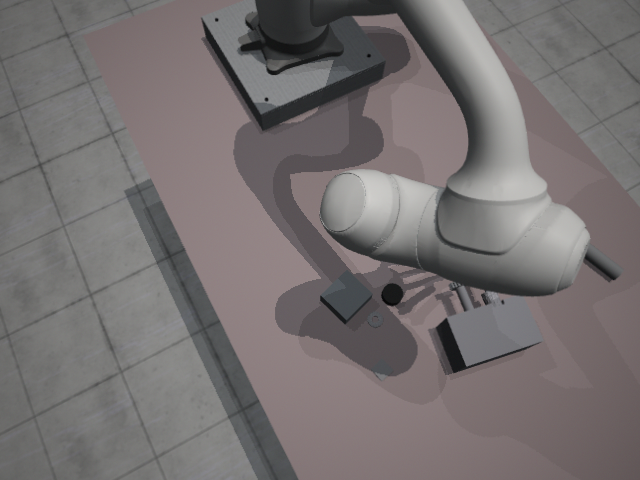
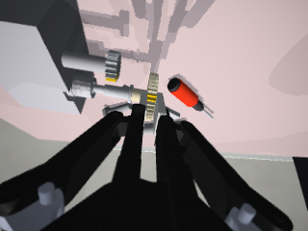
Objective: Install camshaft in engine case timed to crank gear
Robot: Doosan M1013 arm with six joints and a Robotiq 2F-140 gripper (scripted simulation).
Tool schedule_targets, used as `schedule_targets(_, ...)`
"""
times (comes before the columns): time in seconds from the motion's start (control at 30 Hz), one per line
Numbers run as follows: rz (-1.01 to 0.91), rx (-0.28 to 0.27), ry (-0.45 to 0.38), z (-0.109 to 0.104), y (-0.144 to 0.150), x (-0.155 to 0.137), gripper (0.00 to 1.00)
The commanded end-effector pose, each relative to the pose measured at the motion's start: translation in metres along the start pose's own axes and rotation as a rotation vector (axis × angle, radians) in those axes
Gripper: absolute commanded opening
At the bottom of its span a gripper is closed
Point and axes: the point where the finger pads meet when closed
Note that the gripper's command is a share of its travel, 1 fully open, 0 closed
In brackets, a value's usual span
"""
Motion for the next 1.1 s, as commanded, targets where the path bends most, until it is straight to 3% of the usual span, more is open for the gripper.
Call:
schedule_targets(0.0, 0.0, 0.0, 0.0, -0.0001, 0.0, -0.0001, 0.05)
schedule_targets(1.07, 0.0, 0.0, 0.0, -0.0001, -0.0097, 0.0009, 0.05)
Point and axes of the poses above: the point where the finger pads meet when closed, its own z axis out along the fingers, its own y axis across the jaws, x = y × z, and after that the axes turned 6 degrees about -z, right-handed
